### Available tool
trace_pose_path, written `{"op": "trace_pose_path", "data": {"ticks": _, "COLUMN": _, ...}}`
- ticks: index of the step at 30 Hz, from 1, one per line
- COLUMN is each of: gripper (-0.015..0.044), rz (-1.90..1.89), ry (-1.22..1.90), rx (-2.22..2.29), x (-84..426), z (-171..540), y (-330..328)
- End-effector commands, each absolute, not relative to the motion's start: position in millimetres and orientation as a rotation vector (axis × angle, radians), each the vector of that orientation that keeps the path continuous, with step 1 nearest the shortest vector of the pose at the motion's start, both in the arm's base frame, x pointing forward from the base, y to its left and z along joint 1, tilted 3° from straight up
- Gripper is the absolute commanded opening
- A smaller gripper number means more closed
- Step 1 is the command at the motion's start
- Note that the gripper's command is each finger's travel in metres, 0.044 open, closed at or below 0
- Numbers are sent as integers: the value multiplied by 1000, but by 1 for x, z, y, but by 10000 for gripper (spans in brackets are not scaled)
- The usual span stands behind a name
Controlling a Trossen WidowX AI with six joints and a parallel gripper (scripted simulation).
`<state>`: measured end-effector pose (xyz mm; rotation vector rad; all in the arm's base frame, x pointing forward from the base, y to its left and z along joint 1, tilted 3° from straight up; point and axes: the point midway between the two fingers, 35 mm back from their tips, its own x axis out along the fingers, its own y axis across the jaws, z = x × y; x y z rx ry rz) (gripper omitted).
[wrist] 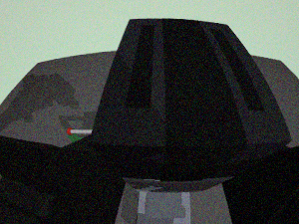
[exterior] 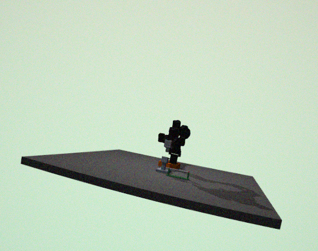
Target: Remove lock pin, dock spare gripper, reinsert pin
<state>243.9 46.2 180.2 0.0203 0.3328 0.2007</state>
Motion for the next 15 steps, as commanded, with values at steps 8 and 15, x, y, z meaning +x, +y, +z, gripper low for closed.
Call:
{"op": "trace_pose_path", "data": {"ticks": 8, "gripper": 0, "rz": 196, "ry": 317, "rx": 6, "x": 249, "z": 171, "y": 46}}
{"op": "trace_pose_path", "data": {"ticks": 15, "gripper": 0, "rz": 196, "ry": 317, "rx": 6, "x": 251, "z": 160, "y": 47}}
